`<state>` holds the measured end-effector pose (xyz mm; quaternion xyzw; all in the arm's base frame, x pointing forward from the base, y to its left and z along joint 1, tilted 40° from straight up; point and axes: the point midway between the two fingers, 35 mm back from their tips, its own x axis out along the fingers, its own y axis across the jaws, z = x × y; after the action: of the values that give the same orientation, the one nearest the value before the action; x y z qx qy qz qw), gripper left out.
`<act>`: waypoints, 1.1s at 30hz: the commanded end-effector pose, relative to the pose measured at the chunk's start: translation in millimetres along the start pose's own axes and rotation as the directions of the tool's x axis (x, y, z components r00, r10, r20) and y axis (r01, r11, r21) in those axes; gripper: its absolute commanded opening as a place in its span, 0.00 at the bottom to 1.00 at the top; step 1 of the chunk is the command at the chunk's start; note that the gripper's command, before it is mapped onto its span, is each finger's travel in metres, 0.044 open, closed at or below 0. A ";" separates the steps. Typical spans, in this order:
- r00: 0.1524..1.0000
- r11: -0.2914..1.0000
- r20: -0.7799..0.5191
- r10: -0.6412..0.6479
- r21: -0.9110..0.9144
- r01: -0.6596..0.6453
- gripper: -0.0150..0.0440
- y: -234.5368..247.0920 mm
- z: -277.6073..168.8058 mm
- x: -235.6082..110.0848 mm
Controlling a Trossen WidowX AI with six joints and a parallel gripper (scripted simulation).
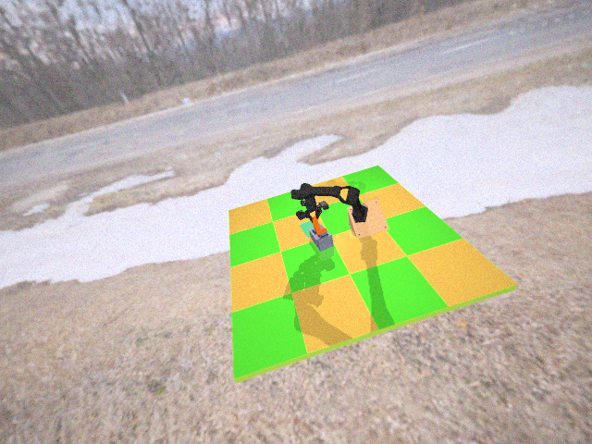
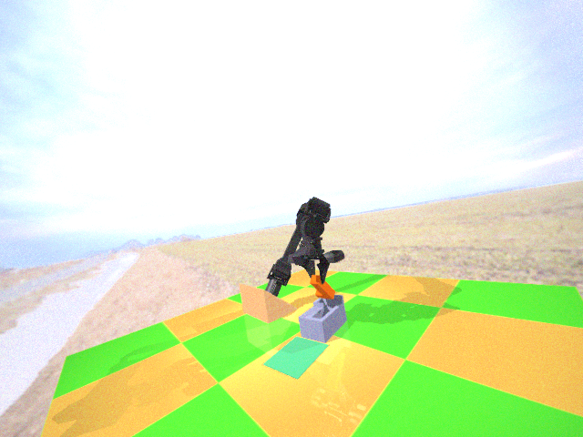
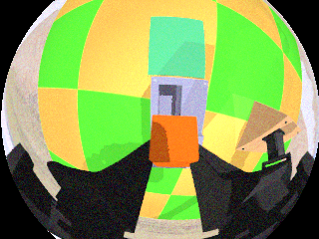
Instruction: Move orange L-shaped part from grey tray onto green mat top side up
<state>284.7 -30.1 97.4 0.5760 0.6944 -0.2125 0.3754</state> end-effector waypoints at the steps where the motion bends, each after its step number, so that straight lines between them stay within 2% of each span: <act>1: 1.000 1.000 0.001 -0.004 0.000 0.004 0.25 -1.4 17.6 2.1; 33: 1.000 1.000 0.009 -0.004 -0.002 0.004 0.25 -14.6 155.7 1.4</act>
<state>312.3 -137.2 5.3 0.5754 0.6917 -0.2154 0.3795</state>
